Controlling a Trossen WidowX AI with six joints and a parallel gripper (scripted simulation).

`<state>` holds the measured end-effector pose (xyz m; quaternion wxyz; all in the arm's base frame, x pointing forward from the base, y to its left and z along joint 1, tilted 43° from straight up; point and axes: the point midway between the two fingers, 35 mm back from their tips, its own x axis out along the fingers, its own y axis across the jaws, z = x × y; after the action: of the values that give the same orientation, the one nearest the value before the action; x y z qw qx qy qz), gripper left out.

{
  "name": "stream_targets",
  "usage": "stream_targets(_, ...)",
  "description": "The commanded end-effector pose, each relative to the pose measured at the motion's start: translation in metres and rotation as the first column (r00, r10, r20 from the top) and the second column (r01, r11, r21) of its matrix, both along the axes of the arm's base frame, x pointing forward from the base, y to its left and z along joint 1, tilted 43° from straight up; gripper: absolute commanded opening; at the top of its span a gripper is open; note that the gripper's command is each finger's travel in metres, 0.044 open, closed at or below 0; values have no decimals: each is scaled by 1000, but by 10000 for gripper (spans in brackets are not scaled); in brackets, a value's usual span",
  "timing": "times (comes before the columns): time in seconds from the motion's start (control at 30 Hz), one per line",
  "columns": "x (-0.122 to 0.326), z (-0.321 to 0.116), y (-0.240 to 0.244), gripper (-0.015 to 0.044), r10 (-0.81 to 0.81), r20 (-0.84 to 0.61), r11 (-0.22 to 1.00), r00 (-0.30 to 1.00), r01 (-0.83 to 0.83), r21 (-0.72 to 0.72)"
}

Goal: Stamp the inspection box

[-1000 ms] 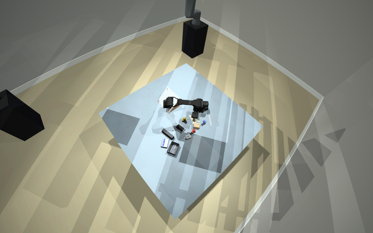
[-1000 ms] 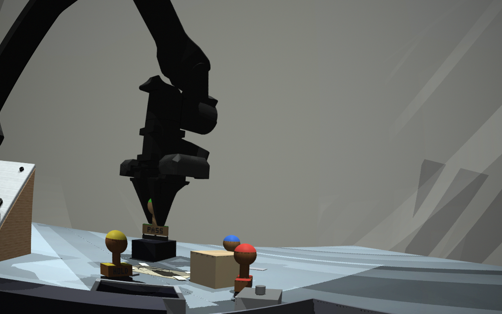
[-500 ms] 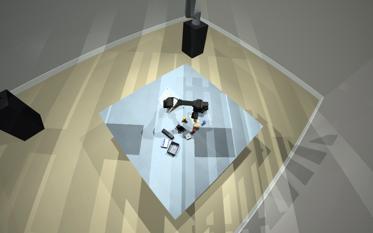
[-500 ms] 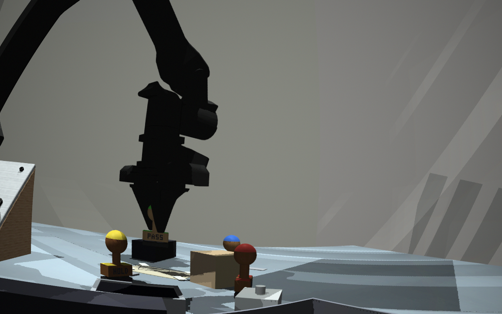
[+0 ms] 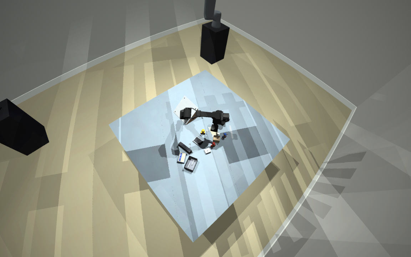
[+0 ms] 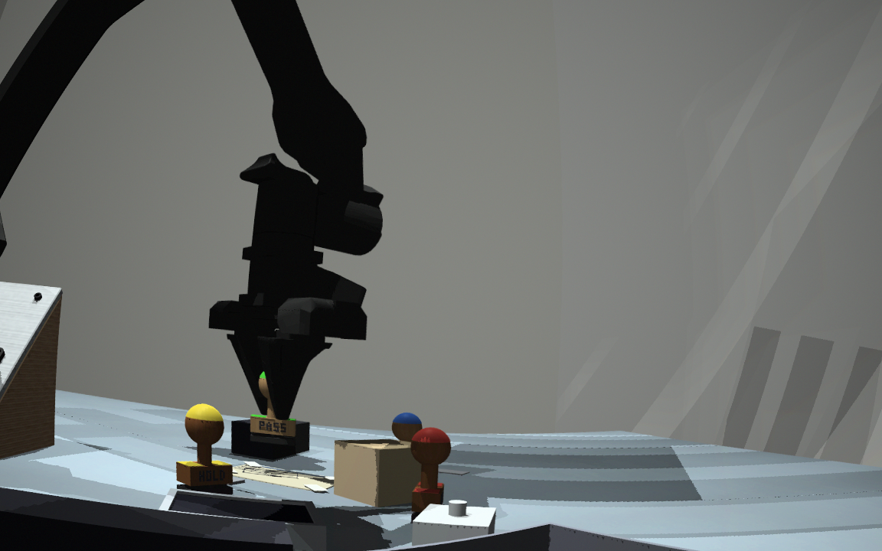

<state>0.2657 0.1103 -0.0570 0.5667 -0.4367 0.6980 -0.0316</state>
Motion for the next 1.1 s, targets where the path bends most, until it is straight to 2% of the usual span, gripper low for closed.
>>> stream_targets(0.0, -1, -2, -3, 0, 6, -6, 1000, 1000, -6, -5)
stream_targets(1.07, -2, -17, -19, 0, 8, -4, 1000, 1000, -8, -4)
